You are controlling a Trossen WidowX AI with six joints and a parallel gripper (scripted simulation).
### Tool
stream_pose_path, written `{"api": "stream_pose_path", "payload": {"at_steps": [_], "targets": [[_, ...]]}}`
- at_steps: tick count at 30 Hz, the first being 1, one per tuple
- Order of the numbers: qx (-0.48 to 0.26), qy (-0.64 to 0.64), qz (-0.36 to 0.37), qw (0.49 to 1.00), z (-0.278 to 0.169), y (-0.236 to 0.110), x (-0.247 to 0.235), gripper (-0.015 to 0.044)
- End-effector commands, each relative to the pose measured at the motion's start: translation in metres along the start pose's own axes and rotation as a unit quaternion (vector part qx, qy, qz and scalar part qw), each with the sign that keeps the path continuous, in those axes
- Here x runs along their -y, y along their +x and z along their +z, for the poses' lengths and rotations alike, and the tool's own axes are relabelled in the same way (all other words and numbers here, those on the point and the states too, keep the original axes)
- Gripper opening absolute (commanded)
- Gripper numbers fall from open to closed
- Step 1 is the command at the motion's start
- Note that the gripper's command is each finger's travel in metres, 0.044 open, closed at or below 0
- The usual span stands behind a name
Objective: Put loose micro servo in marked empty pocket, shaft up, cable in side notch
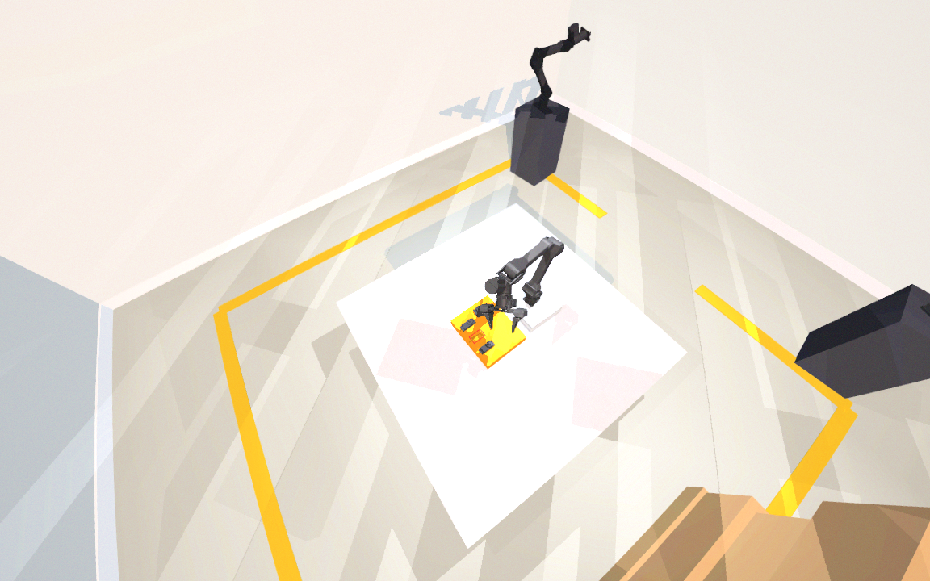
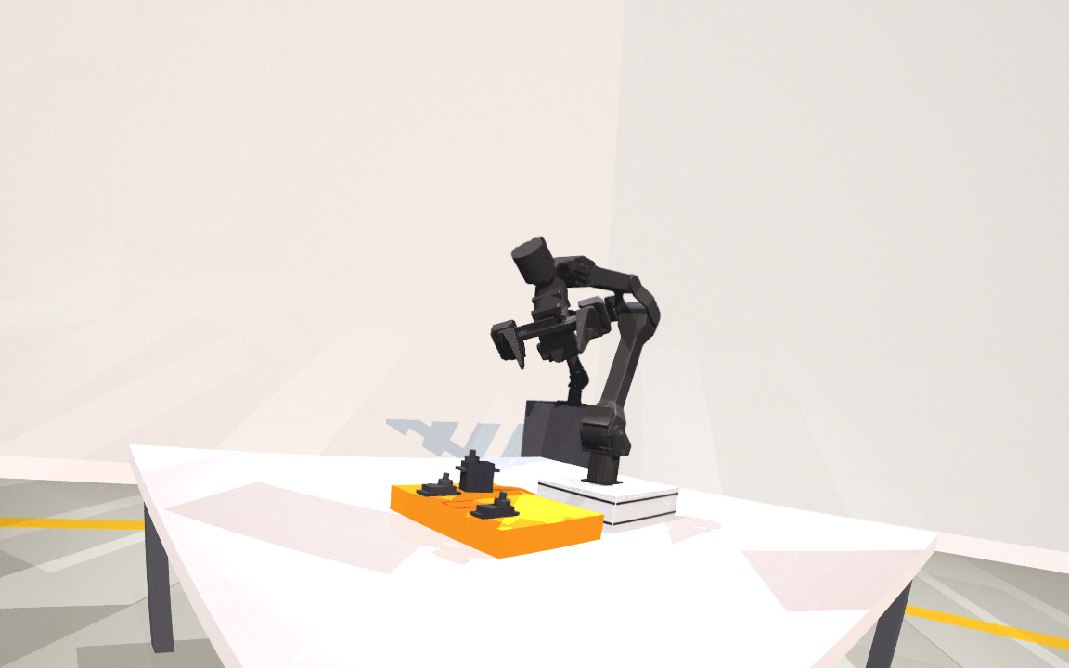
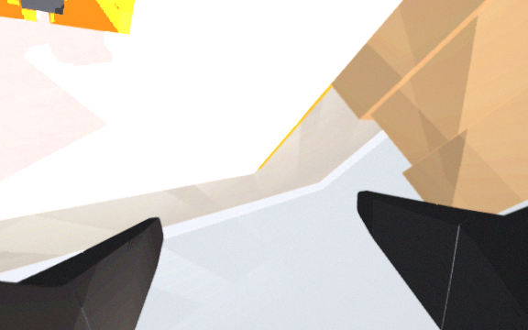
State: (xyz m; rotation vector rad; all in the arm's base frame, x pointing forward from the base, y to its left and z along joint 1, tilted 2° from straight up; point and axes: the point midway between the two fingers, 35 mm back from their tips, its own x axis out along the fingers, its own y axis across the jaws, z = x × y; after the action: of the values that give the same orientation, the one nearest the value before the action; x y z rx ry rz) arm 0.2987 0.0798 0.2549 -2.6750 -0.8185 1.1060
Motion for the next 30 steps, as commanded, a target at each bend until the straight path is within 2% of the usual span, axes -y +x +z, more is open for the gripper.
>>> {"api": "stream_pose_path", "payload": {"at_steps": [1, 17, 30], "targets": [[0.032, 0.033, 0.050, 0.998, 0.016, 0.002, -0.032, 0.0440], [0.181, 0.169, 0.221, 0.943, 0.097, -0.019, -0.134, 0.0440], [0.318, 0.263, 0.305, 0.859, 0.171, -0.057, -0.176, 0.0440]]}}
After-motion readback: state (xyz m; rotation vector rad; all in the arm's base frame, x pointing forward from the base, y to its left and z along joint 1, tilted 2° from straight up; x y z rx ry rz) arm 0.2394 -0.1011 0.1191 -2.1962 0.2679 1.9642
